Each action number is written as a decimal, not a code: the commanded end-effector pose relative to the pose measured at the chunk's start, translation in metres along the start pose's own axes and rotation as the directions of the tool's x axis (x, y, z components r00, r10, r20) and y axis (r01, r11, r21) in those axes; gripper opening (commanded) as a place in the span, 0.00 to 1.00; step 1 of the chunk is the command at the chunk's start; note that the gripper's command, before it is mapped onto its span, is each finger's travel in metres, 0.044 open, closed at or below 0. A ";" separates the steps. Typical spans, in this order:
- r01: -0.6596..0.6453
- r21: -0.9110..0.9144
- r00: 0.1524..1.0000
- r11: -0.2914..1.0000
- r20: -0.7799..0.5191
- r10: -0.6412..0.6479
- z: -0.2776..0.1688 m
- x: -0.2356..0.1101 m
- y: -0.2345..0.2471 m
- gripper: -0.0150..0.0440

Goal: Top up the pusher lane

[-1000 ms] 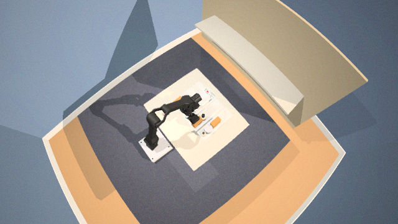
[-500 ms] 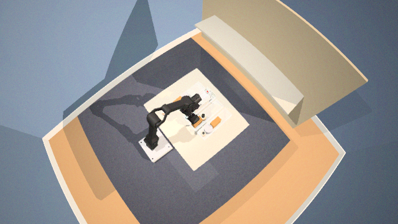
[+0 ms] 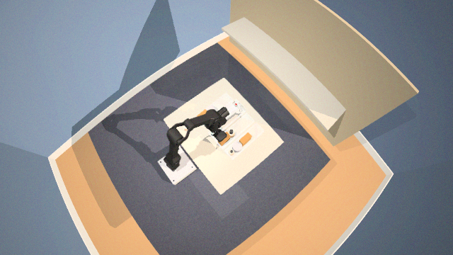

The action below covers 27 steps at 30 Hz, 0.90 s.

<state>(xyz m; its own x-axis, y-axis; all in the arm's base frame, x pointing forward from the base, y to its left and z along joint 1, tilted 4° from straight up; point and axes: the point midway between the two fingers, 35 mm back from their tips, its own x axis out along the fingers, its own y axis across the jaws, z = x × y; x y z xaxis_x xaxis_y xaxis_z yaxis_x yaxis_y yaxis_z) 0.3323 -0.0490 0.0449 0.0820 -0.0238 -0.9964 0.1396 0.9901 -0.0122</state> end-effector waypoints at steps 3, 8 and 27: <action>0.004 0.001 1.000 1.000 0.012 -0.004 0.002 0.000 -0.001 0.25; 0.004 0.001 1.000 1.000 0.012 -0.004 0.001 0.000 -0.001 0.25; 0.004 0.001 1.000 1.000 0.011 -0.004 -0.005 0.000 0.000 0.25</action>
<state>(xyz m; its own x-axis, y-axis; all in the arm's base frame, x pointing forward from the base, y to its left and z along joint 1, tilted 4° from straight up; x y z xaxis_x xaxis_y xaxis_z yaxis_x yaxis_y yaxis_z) 0.3279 -0.0484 0.0441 0.0854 -0.0243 -0.9961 0.1397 0.9901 -0.0122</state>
